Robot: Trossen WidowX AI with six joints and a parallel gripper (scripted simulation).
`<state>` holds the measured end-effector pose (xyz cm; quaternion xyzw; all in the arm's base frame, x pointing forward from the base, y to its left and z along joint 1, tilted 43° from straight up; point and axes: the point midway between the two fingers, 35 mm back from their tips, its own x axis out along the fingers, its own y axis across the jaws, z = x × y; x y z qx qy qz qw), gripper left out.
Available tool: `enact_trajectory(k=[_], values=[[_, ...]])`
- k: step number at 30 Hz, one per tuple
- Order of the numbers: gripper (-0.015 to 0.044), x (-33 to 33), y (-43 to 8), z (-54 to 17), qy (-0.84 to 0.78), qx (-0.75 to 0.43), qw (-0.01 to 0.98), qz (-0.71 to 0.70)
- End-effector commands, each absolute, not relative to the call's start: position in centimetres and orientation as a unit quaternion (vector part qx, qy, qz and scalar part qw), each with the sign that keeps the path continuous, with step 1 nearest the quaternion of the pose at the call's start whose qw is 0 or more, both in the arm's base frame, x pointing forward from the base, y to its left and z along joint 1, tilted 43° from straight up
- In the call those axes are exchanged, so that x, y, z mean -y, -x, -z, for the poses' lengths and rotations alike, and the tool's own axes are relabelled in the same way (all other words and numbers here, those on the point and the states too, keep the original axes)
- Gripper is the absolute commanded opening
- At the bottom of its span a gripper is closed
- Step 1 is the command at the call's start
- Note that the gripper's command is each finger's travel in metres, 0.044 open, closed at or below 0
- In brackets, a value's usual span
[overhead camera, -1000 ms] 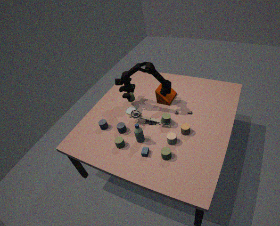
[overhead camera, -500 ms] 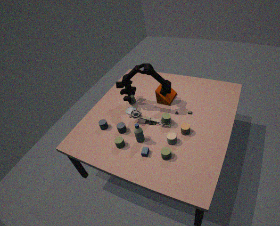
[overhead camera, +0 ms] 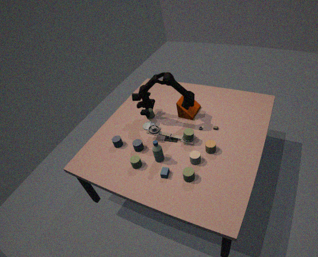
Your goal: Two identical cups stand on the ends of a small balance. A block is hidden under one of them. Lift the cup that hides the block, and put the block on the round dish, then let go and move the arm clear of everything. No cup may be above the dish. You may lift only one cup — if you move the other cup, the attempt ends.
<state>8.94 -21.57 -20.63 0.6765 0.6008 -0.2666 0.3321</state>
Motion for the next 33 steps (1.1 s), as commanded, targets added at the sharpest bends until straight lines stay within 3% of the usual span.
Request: enact_trajectory(k=[1, 5, 12, 19, 33], values=[[0.0341, 21.6, -9.0, 20.6, -0.676, -0.601, 0.333, 0.267], [0.0440, 22.4, -8.8, 19.8, -0.677, -0.600, 0.333, 0.267], [0.0440, 25.1, -8.2, 16.5, -0.678, -0.598, 0.332, 0.267], [0.0260, 25.7, -13.8, 13.0, -0.646, -0.615, 0.393, 0.223], [0.0260, 21.4, -26.7, 3.3, -0.550, -0.649, 0.519, 0.084]])
